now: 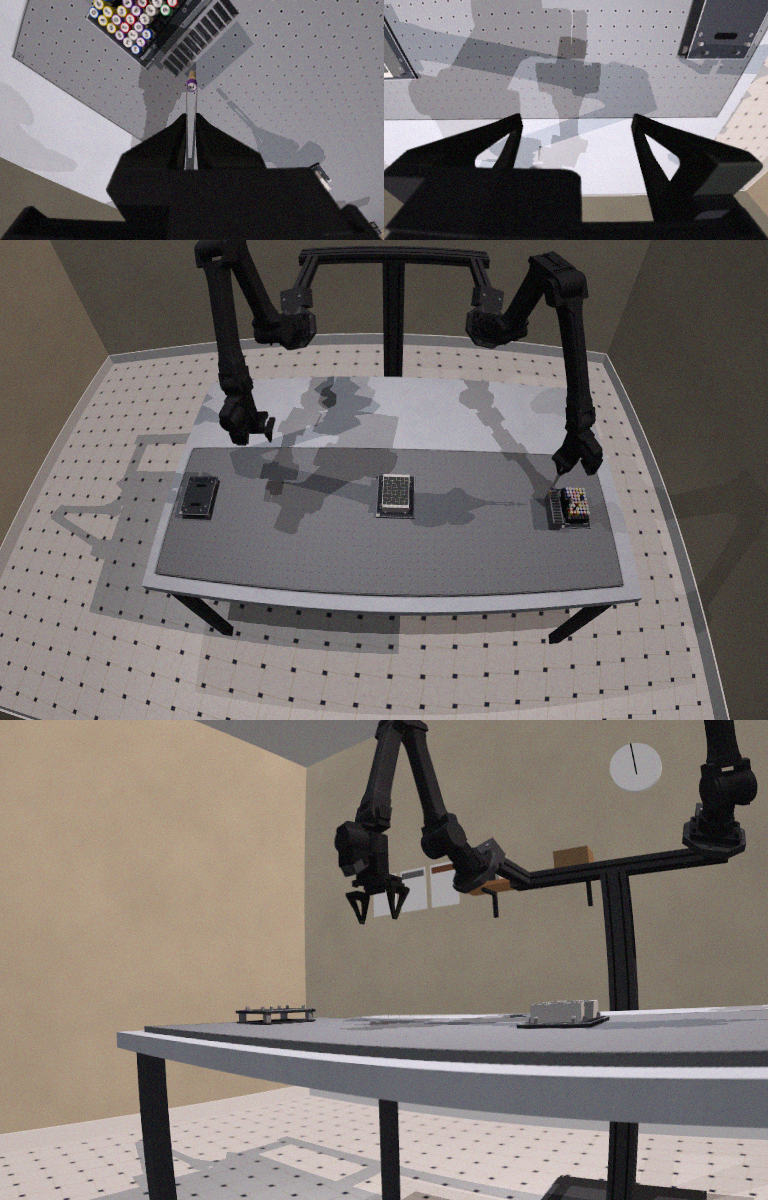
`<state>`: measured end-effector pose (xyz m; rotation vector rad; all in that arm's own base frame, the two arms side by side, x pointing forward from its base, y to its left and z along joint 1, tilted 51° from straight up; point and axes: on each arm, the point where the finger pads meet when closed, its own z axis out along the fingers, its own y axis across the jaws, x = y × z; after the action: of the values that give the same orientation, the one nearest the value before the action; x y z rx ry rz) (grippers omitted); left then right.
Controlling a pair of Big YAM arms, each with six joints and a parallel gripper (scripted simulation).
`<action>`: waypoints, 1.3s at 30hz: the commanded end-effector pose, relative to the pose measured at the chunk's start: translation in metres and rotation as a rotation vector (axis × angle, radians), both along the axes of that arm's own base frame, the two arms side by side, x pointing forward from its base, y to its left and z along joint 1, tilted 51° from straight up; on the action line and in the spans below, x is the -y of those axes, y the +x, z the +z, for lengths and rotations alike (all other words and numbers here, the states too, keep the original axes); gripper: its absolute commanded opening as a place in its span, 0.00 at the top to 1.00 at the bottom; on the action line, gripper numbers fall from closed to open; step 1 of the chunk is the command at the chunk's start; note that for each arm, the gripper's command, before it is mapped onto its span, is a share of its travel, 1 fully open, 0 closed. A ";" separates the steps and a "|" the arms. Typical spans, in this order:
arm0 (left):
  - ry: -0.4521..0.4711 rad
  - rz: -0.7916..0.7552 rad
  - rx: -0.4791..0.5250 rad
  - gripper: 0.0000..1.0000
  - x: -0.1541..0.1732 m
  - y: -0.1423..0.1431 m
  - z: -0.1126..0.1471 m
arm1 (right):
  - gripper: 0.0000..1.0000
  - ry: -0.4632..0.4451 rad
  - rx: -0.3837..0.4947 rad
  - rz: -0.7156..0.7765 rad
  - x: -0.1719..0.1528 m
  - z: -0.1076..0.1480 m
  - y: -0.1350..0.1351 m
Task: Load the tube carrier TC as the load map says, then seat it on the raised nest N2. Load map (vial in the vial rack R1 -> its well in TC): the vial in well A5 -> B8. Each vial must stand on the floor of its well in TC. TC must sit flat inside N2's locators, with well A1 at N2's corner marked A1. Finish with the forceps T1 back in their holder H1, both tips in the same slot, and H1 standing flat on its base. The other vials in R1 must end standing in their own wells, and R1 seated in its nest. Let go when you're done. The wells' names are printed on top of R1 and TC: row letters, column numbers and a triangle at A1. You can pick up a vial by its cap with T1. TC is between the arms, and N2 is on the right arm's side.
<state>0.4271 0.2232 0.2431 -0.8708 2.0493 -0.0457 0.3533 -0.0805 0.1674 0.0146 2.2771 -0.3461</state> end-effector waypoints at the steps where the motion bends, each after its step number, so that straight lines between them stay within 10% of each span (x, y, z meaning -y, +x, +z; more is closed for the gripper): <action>1: 0.001 0.005 0.028 0.91 0.007 0.000 0.008 | 0.00 -0.012 0.014 0.012 0.000 0.008 0.003; 39: -0.009 0.006 0.011 0.91 0.058 0.004 -0.018 | 0.00 -0.012 0.014 0.012 0.000 0.008 0.003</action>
<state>0.4297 0.1718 0.2262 -0.8746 2.0483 -0.0432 0.3533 -0.0805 0.1674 0.0146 2.2771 -0.3461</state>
